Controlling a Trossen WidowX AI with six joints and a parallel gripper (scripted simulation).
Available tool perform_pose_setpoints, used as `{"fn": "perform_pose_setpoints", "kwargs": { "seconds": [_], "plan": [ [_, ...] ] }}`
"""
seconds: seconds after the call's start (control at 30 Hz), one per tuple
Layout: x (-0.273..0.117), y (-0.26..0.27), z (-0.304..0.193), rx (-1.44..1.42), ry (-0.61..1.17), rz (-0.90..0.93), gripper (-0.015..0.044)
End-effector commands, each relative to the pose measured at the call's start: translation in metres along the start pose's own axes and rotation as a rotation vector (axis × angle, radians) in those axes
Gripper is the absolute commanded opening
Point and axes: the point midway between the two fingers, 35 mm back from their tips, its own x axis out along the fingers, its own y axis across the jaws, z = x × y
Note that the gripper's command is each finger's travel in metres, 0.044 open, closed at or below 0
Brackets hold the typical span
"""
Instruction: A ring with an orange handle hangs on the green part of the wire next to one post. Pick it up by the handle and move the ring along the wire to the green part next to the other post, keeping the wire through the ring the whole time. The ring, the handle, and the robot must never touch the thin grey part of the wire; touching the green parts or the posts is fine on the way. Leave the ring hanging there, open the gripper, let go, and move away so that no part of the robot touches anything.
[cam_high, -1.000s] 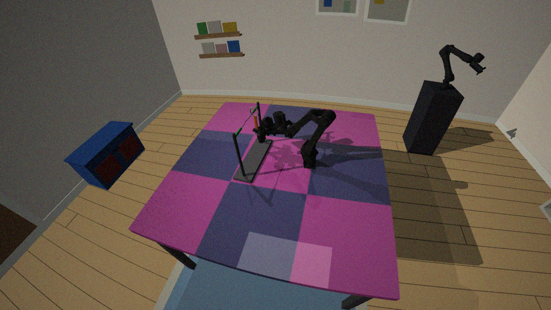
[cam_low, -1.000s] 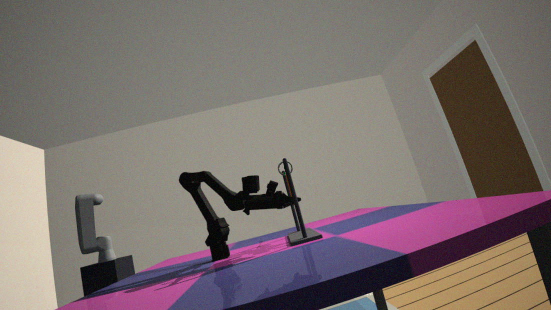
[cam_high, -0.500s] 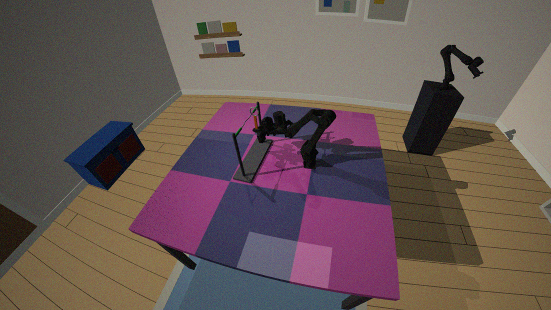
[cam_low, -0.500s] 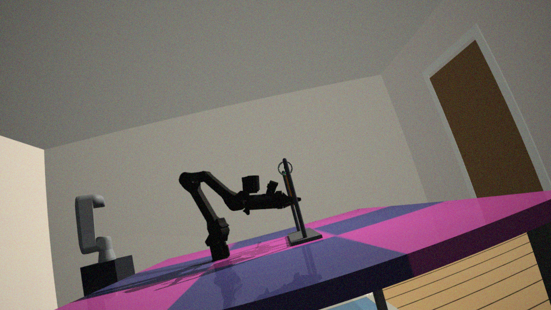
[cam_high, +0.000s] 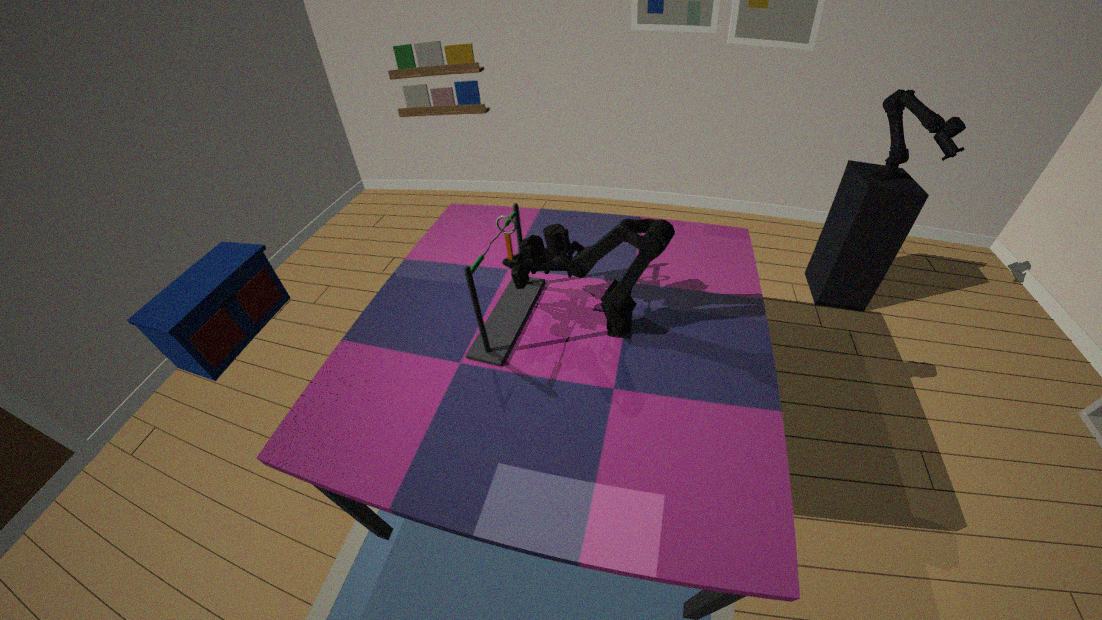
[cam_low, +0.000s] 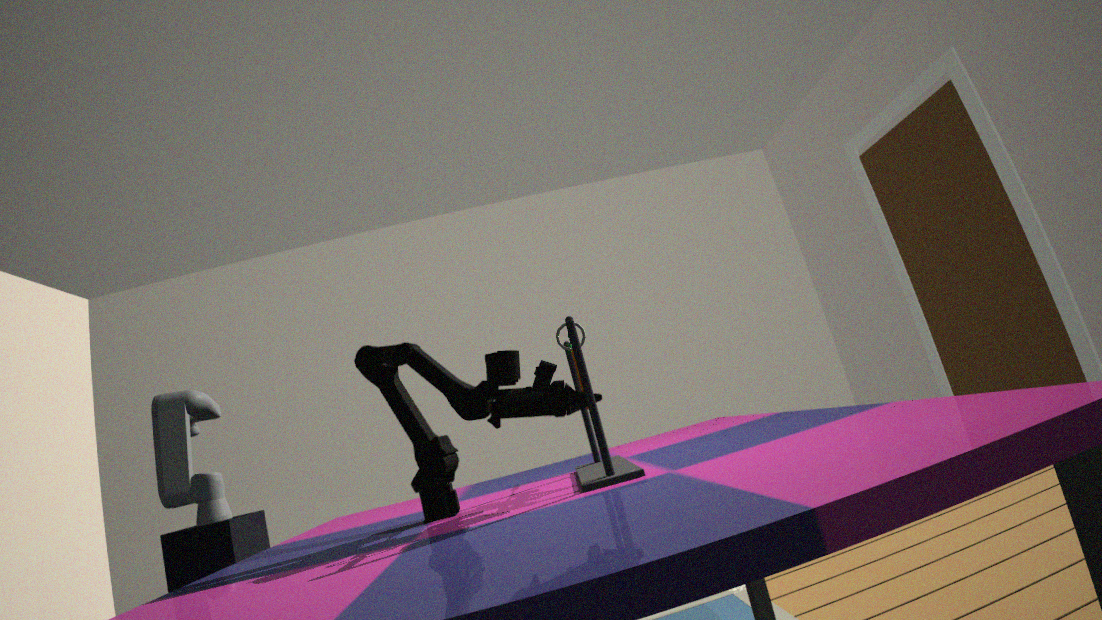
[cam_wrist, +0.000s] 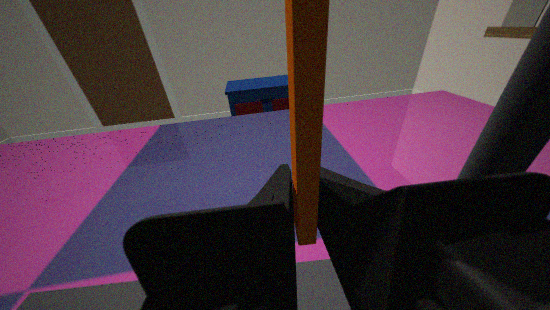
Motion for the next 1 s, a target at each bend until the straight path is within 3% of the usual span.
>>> {"fn": "perform_pose_setpoints", "kwargs": {
  "seconds": [0.0,0.97],
  "plan": [
    [-0.001,0.003,0.000,0.003,0.000,-0.003,-0.0150],
    [0.000,0.032,0.001,0.003,0.005,-0.006,-0.0150]
  ]
}}
